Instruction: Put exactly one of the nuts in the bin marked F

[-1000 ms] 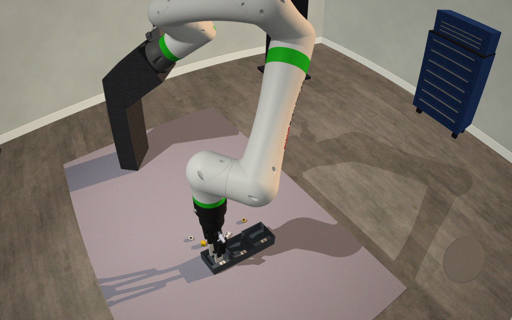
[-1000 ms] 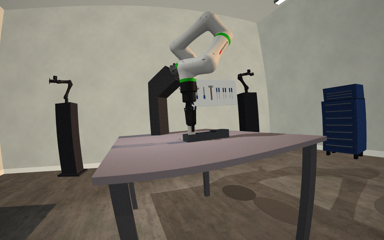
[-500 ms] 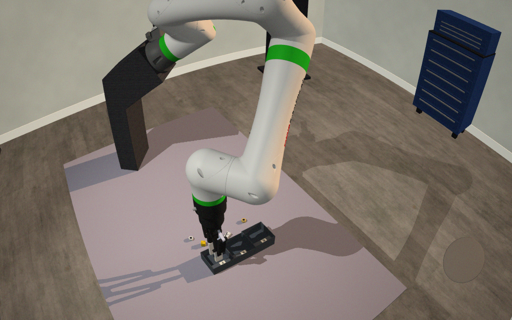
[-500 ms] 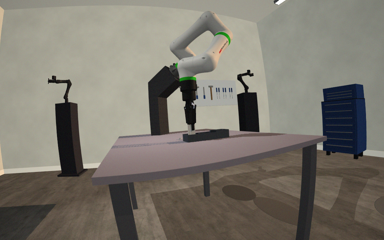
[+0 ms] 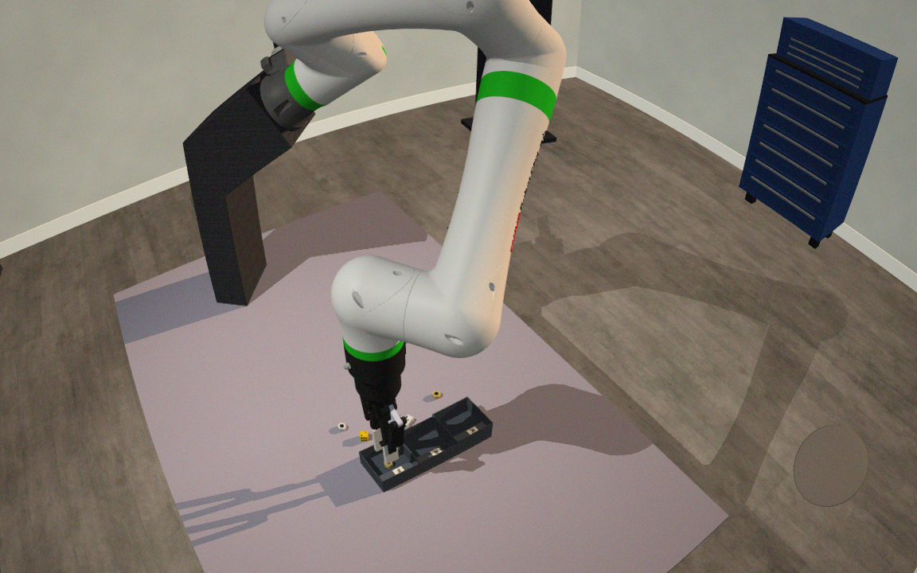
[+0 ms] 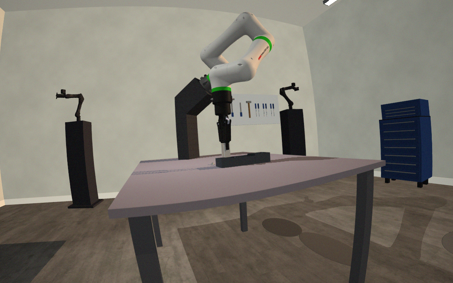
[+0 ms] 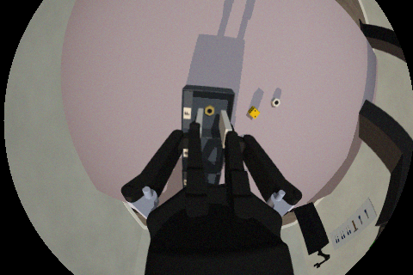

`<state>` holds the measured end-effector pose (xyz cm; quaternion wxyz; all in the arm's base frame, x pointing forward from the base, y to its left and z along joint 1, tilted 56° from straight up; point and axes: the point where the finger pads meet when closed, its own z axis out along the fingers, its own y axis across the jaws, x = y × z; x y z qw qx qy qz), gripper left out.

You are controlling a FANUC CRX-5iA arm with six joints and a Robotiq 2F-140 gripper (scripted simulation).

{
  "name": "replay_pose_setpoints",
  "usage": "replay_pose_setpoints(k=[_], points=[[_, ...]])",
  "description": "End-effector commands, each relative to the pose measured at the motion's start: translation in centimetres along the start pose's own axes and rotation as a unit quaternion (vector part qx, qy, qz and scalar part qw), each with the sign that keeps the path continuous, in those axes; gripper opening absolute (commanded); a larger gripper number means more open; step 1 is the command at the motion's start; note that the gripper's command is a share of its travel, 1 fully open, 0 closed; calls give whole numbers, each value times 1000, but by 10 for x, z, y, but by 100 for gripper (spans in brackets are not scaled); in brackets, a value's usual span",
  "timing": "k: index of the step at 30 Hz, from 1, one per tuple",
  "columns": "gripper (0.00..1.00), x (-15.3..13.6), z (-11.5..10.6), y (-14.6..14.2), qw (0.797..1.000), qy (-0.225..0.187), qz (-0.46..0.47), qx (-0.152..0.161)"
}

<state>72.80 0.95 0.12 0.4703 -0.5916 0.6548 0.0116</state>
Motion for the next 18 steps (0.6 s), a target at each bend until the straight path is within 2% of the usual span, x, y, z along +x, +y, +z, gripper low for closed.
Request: replay_pose_setpoints(k=[1,6,14,15,18], points=[[19,0,-8,0,1000,0,0,0],[19,0,-26,0,1000,0,0,0],[19,0,-26,0,1000,0,0,0],[100,0,-30,0,1000,0,0,0],[100,0,-38,0,1000,0,0,0]])
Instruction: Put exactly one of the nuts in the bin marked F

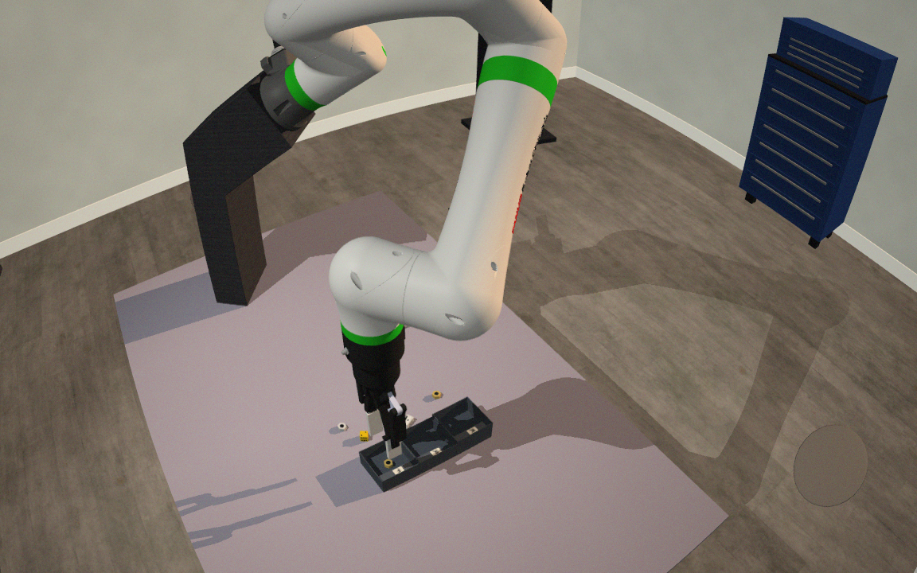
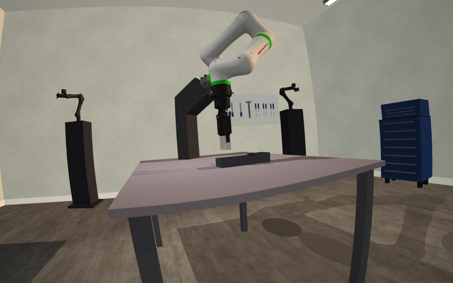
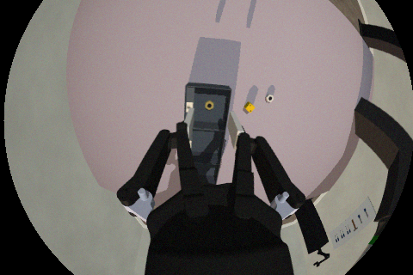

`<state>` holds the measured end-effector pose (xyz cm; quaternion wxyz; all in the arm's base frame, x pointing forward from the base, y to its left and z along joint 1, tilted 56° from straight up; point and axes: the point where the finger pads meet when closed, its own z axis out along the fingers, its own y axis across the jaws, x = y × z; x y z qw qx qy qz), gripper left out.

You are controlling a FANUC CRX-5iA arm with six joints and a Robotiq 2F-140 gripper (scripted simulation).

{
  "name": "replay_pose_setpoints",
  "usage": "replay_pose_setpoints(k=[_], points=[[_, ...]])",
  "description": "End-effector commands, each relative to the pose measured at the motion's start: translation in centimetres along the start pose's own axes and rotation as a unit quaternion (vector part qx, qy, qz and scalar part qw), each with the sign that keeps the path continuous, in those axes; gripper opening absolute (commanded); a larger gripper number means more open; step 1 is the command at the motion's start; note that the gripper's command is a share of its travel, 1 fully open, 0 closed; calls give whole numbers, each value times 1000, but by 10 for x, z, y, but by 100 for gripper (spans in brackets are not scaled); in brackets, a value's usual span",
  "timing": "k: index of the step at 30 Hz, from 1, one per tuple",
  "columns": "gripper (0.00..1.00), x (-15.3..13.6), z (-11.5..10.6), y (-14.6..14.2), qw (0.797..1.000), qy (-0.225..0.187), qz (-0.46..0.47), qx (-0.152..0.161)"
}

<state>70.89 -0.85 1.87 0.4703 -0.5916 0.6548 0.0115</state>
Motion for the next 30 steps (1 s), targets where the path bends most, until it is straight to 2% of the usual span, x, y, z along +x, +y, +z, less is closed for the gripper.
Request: replay_pose_setpoints(k=[1,16,18,30], points=[[100,0,-6,0,1000,0,0,0],[100,0,-66,0,1000,0,0,0],[100,0,-66,0,1000,0,0,0],[100,0,-113,0,1000,0,0,0]])
